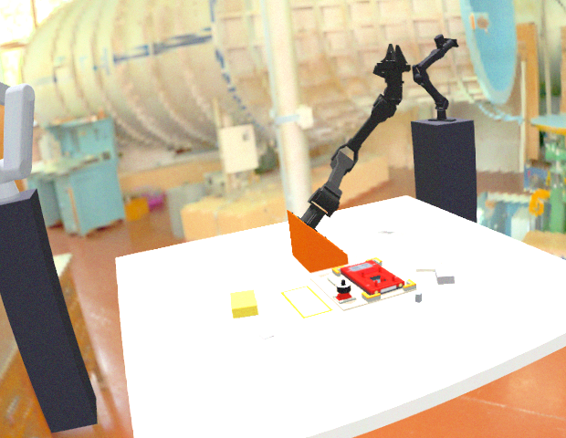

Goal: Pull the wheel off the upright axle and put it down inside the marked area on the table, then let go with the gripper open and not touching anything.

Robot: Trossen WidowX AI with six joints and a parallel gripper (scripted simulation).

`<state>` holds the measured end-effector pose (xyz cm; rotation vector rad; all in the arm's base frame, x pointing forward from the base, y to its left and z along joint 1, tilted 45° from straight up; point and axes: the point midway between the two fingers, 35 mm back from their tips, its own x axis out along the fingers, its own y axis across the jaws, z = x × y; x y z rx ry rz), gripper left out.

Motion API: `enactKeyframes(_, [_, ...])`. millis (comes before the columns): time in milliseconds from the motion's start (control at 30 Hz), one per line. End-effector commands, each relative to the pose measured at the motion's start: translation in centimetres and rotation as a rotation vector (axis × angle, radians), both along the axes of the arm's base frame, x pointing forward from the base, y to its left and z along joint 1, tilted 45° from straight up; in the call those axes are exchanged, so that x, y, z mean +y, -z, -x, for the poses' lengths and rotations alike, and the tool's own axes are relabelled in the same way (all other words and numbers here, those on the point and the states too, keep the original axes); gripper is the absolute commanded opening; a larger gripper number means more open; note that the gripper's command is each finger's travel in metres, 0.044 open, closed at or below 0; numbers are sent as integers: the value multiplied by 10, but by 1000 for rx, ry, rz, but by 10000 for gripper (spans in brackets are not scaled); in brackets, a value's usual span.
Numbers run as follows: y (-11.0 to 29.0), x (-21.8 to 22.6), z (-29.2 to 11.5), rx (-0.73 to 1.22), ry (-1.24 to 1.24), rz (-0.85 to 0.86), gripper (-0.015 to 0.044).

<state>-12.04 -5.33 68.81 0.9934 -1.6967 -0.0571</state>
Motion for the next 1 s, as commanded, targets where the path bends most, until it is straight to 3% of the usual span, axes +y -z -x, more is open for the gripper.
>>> enactKeyframes(0, [-4, -9, -46, 121, -25, 10, 300])
enactKeyframes(233, [0, -33, -152, 400, -69, 12, 300])
enactKeyframes(533, [35, -63, -273, 688, -130, 5, 300])
enactKeyframes(967, [151, -105, -428, 1183, -299, -90, 300])
